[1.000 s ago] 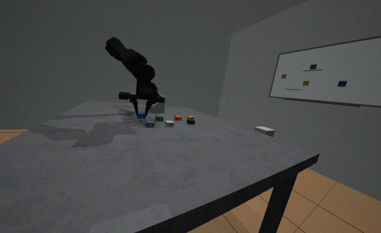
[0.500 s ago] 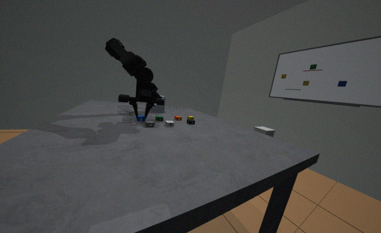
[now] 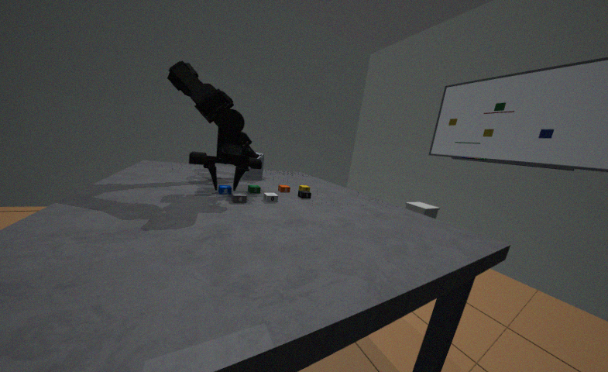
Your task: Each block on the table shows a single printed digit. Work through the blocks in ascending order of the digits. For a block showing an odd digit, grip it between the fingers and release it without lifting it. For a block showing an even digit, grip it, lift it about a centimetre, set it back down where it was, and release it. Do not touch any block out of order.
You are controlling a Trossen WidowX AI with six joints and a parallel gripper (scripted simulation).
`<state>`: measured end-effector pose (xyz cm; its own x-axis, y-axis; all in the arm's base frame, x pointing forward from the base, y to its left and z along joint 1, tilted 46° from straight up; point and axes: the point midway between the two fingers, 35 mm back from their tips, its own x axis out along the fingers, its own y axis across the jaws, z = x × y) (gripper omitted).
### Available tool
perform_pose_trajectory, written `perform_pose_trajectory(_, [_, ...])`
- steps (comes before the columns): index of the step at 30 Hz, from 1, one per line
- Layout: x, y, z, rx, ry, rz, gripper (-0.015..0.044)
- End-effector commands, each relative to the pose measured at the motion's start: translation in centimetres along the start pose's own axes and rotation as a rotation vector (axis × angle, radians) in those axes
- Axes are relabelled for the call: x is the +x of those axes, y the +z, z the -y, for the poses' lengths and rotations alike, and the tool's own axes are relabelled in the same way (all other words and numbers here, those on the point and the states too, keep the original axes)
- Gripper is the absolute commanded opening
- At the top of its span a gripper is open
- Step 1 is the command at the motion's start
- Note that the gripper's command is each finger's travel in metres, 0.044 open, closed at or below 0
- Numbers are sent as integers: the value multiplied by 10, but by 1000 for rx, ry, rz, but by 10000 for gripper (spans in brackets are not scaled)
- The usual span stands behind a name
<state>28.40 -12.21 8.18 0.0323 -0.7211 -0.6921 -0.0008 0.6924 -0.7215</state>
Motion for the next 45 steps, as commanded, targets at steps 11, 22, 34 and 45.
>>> perform_pose_trajectory(11, [-33,0,0,-5,-1,-1,400])
perform_pose_trajectory(22, [-108,1,-1,-7,5,-2,216])
perform_pose_trajectory(34, [-116,0,-1,-7,3,-3,120])
perform_pose_trajectory(45, [-128,14,-137,-17,54,7,120])
